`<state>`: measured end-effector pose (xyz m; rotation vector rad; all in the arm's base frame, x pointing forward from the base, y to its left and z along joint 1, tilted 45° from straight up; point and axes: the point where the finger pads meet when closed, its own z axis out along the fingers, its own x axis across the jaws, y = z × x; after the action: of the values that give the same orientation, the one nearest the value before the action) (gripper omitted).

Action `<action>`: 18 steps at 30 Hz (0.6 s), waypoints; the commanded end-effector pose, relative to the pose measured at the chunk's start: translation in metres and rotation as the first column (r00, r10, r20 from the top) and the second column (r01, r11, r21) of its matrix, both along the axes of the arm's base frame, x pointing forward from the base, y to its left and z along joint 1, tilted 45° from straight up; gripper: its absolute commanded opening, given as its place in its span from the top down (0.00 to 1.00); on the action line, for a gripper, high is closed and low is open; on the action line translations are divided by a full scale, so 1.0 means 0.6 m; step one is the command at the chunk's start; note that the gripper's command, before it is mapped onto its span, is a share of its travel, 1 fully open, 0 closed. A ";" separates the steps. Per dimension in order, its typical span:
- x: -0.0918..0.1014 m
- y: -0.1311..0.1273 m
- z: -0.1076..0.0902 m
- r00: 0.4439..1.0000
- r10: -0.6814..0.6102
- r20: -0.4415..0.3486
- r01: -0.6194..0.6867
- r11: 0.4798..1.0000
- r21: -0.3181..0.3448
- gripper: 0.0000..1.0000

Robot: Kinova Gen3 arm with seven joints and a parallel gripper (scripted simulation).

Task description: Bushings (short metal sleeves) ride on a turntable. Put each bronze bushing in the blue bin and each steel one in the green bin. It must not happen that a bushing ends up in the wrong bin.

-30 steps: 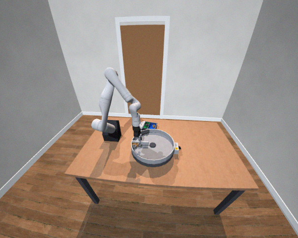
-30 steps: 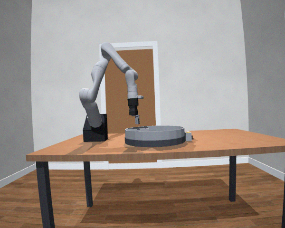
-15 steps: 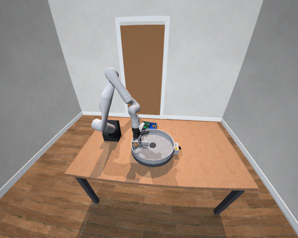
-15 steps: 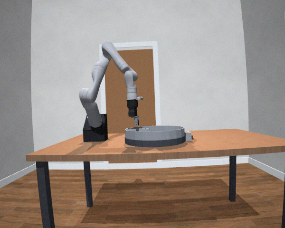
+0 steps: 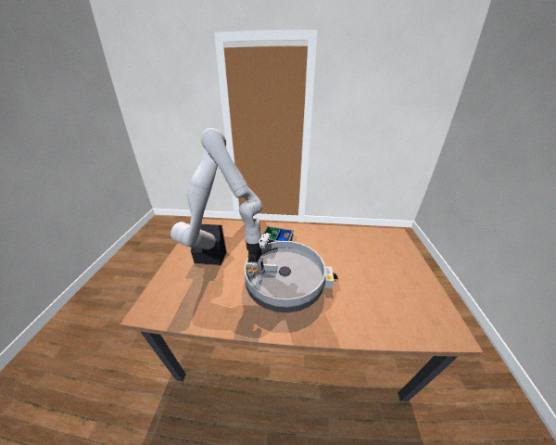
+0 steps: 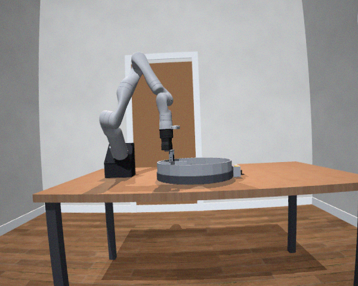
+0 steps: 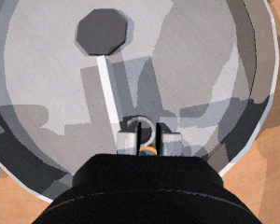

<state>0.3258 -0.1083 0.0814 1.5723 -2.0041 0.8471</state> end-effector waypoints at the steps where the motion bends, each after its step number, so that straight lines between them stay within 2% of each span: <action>1: -0.002 -0.011 -0.008 1.000 -0.008 -0.002 0.008 1.000 0.000 0.60; 18: -0.002 -0.022 -0.019 1.000 -0.007 -0.002 0.007 1.000 0.000 0.60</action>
<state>0.3252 -0.1199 0.0710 1.5673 -2.0061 0.8450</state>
